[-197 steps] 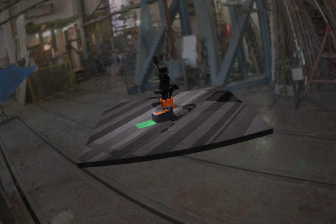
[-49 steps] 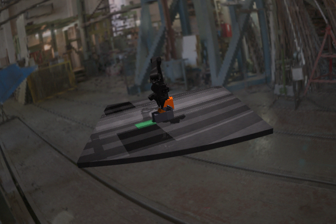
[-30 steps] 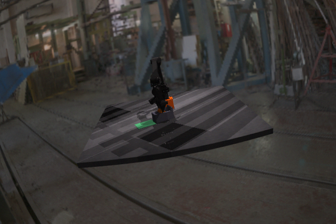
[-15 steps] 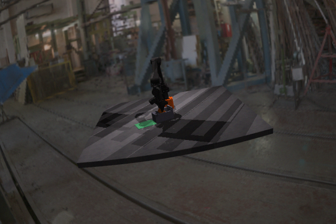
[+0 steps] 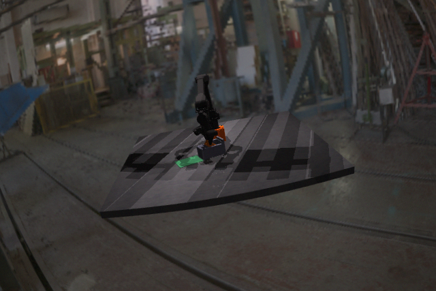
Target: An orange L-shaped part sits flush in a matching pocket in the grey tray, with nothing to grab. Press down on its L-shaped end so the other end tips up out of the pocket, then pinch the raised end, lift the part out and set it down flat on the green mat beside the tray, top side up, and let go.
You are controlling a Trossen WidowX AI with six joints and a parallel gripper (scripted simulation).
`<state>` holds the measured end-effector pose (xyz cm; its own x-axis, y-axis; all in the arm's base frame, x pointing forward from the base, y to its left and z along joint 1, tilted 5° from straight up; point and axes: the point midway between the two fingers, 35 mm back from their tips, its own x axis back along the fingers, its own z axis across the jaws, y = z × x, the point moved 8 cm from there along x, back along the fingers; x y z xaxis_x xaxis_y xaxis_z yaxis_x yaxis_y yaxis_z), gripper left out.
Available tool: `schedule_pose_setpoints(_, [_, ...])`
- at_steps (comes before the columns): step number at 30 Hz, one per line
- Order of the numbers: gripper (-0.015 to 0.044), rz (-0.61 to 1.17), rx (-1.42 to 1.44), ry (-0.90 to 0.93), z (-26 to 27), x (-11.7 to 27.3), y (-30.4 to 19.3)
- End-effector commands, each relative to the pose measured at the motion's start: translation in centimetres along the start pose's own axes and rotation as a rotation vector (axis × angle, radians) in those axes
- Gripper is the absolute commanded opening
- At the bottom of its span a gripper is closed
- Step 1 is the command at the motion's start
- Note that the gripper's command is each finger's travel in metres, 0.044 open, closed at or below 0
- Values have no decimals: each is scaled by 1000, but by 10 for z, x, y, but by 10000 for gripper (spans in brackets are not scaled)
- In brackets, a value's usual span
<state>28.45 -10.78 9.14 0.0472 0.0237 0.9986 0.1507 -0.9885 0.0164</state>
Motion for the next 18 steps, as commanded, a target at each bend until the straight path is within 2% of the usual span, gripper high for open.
schedule_pose_setpoints(1, [0,-1,0,-1,0,5,0])
schedule_pose_setpoints(18, [0,-2,0,-3,0,32,0])
